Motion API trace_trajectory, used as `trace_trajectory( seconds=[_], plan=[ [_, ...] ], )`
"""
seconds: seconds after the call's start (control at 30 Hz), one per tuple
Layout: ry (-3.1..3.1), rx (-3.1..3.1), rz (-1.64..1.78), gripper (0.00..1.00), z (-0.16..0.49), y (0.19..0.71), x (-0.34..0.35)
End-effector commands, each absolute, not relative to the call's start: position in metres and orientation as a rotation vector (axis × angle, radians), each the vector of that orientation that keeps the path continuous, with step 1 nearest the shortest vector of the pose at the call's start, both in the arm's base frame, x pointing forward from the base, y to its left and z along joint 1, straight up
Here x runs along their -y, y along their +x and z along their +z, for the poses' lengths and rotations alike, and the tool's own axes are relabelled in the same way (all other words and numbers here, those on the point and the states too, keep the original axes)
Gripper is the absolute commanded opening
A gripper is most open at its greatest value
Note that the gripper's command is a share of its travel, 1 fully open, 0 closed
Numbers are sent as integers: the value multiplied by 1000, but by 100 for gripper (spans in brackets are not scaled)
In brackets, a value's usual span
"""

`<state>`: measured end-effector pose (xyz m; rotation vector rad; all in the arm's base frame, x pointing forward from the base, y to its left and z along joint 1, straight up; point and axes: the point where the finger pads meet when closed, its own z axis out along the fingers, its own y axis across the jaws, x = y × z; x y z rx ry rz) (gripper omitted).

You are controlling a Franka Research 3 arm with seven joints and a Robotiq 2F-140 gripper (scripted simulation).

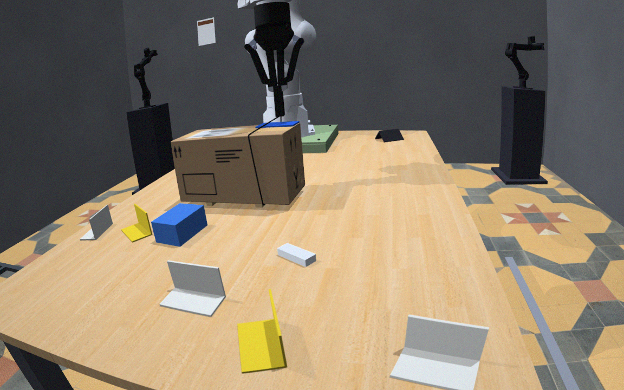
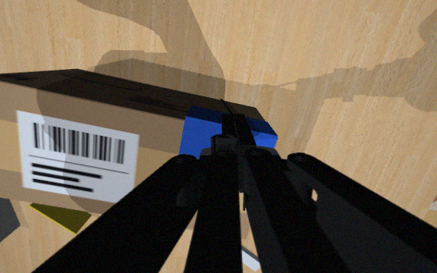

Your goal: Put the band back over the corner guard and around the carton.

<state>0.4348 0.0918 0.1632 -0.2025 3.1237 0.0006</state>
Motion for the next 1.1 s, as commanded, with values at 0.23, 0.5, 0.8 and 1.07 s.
trace_trajectory(
  seconds=[0.23, 0.5, 0.8, 1.07],
  plan=[
    [-197, -3130, -2, 10, 163, 445, -91],
    [-197, -3130, -2, 10, 163, 449, -91],
    [-197, -3130, -2, 10, 163, 451, -91],
    [-197, -3130, -2, 10, 160, 451, -91]
  ],
)
